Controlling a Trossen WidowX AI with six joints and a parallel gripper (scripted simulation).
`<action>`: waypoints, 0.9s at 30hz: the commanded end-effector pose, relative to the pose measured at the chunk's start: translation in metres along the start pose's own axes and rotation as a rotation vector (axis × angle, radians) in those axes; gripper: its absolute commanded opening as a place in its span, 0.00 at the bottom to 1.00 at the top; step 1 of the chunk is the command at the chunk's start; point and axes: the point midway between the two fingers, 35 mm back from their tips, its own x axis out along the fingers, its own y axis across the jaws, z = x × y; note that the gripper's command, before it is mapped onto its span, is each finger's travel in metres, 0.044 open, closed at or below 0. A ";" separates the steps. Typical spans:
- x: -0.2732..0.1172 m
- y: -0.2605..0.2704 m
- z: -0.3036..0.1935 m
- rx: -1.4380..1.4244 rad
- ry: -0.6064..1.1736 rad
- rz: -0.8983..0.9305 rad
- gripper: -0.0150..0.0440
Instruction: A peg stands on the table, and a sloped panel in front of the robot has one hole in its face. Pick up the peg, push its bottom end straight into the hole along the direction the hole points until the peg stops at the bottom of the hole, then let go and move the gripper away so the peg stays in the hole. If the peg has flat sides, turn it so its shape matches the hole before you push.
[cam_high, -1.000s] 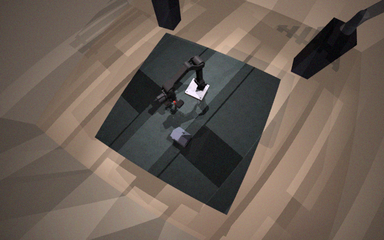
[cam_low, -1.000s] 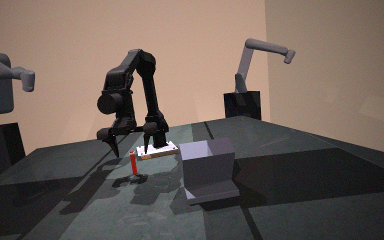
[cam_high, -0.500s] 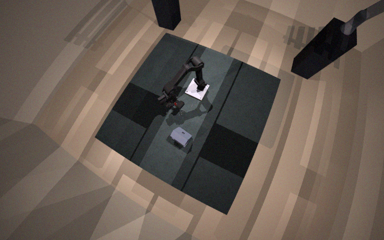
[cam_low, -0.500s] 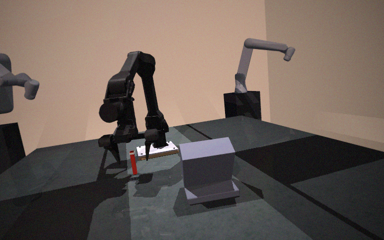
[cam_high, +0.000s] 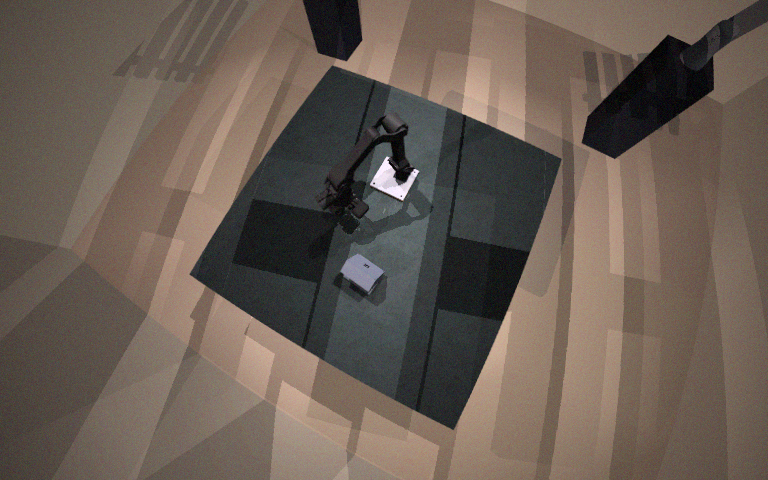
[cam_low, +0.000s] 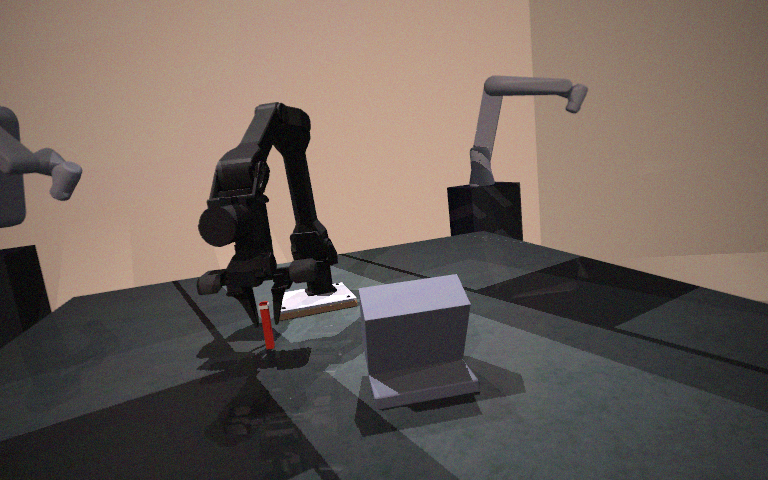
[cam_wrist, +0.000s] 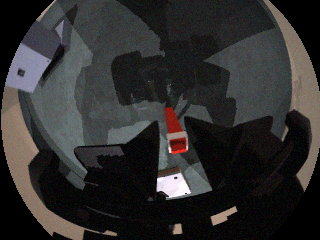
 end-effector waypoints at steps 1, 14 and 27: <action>-0.001 0.000 0.000 0.000 -0.002 0.000 0.33; -0.010 0.000 0.002 -0.001 -0.001 0.000 0.25; -0.057 0.000 0.002 -0.004 0.002 -0.003 0.25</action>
